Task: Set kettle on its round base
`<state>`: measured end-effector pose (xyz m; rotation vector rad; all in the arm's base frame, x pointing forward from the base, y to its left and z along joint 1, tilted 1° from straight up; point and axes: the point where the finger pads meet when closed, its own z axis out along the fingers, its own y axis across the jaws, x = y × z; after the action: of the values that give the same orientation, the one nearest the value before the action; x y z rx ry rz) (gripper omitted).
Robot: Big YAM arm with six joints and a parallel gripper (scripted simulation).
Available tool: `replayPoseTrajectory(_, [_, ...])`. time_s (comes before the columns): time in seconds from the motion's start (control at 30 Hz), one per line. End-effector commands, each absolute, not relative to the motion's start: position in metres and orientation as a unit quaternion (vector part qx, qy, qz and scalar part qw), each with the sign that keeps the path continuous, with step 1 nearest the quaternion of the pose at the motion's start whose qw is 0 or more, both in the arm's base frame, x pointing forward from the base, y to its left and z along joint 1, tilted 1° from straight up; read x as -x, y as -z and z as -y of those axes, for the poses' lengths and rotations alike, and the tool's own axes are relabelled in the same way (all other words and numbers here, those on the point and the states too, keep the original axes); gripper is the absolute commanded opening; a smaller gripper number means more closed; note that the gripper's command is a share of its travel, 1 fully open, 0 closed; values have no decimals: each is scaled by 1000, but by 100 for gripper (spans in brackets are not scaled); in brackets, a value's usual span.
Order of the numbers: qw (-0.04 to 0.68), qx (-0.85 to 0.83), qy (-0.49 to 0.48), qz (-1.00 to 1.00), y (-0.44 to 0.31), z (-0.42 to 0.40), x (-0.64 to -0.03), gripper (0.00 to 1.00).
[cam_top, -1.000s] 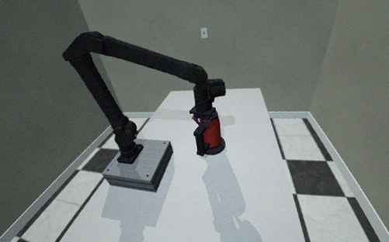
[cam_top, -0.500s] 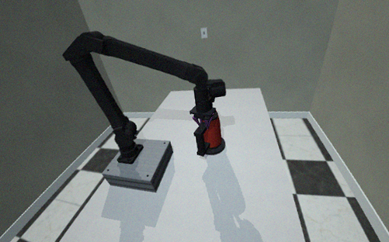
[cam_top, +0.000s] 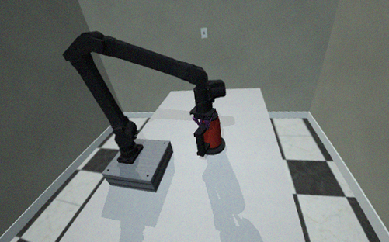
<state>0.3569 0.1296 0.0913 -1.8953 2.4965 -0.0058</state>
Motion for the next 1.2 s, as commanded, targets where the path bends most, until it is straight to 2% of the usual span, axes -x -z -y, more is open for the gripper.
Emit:
replayPoseTrajectory(0.0, [26,605,6,-796,-101,-135,-367,0])
replayPoseTrajectory(1.17, [34,605,8,-796,-105,-137,-372,0])
